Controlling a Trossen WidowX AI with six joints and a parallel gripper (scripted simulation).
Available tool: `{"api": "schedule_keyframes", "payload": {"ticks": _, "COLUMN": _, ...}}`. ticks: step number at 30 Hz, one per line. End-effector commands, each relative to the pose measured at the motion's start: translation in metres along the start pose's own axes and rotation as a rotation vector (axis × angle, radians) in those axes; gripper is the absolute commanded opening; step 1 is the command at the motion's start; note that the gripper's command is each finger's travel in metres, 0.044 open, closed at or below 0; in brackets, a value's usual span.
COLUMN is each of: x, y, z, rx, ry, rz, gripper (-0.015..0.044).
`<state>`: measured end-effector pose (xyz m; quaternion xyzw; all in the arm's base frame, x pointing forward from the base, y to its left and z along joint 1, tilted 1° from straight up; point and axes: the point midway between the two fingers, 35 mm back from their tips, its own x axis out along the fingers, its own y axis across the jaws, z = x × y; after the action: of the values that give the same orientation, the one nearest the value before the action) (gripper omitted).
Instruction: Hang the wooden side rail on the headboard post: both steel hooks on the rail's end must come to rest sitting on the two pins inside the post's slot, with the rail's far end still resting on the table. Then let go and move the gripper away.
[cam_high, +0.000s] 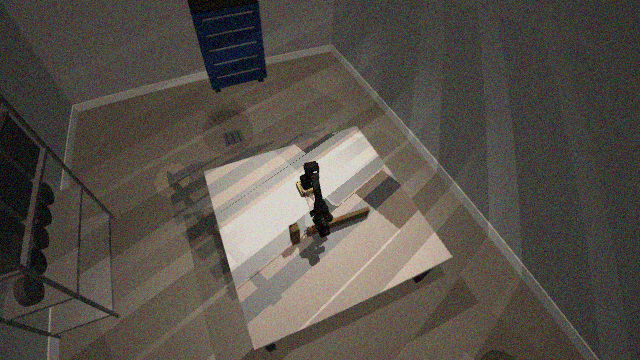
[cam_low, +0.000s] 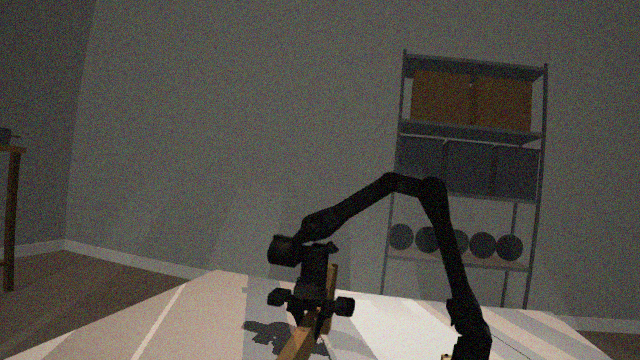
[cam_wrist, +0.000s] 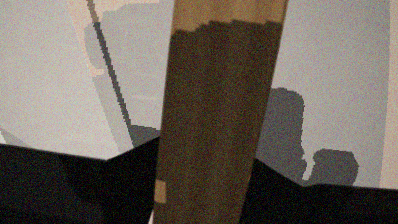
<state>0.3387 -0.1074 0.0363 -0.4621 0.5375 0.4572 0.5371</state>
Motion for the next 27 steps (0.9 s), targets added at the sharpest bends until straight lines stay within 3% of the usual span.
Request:
{"api": "schedule_keyframes", "payload": {"ticks": 1, "x": -0.0050, "y": -0.0034, "z": -0.0006, "rx": -0.003, "ry": 0.000, "rz": -0.015, "gripper": 0.0000}}
{"api": "schedule_keyframes", "payload": {"ticks": 27, "x": -0.0020, "y": -0.0024, "z": -0.0035, "rx": -0.003, "ry": 0.000, "rz": -0.015, "gripper": 0.0000}}
